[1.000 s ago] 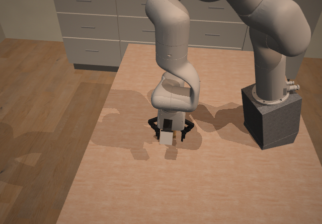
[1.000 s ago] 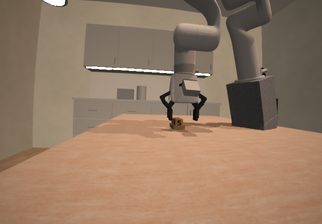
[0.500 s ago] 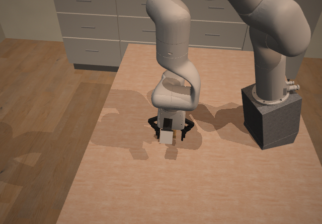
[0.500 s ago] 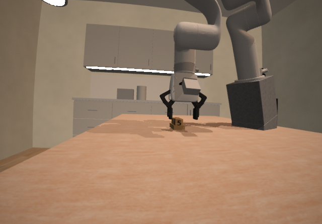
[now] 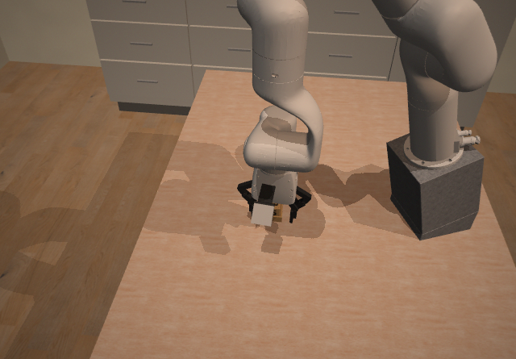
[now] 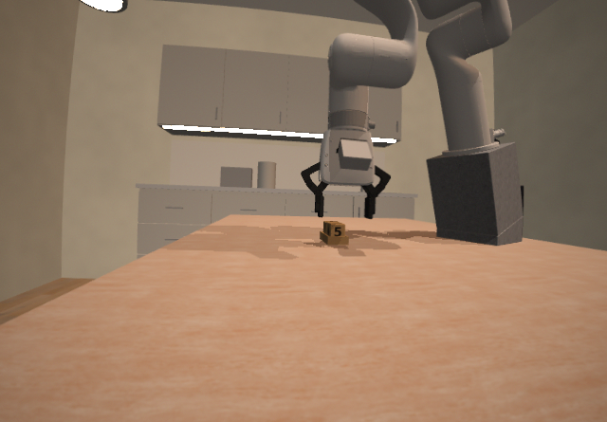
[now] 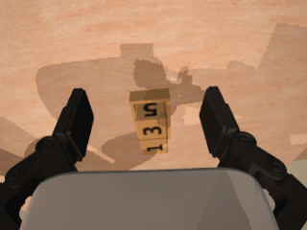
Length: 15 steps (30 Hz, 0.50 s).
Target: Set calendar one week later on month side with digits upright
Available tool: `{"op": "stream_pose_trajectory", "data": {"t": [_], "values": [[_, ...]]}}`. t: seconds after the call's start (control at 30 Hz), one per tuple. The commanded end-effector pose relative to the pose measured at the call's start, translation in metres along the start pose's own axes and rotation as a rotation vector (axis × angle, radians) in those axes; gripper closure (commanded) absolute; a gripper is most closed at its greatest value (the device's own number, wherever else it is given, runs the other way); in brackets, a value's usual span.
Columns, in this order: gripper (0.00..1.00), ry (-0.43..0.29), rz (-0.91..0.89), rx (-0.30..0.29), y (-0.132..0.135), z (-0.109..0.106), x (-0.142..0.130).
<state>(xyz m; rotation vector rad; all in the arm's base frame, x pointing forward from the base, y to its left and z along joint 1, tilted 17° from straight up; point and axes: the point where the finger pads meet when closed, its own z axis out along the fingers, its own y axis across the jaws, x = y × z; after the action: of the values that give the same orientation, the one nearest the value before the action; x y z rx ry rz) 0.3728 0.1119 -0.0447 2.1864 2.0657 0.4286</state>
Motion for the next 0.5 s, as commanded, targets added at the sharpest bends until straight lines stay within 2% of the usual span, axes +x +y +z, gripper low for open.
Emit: {"op": "stream_pose_trajectory", "data": {"t": [0.0, 0.2, 0.37, 0.47], "values": [[0.00, -0.001, 0.157, 0.005, 0.003, -0.001, -0.001], [0.00, -0.001, 0.191, 0.005, 0.011, -0.001, -0.008], [0.00, -0.002, 0.380, 0.004, 0.013, -0.001, -0.010], [0.00, -0.002, 0.434, 0.004, 0.014, -0.001, -0.010]]}}
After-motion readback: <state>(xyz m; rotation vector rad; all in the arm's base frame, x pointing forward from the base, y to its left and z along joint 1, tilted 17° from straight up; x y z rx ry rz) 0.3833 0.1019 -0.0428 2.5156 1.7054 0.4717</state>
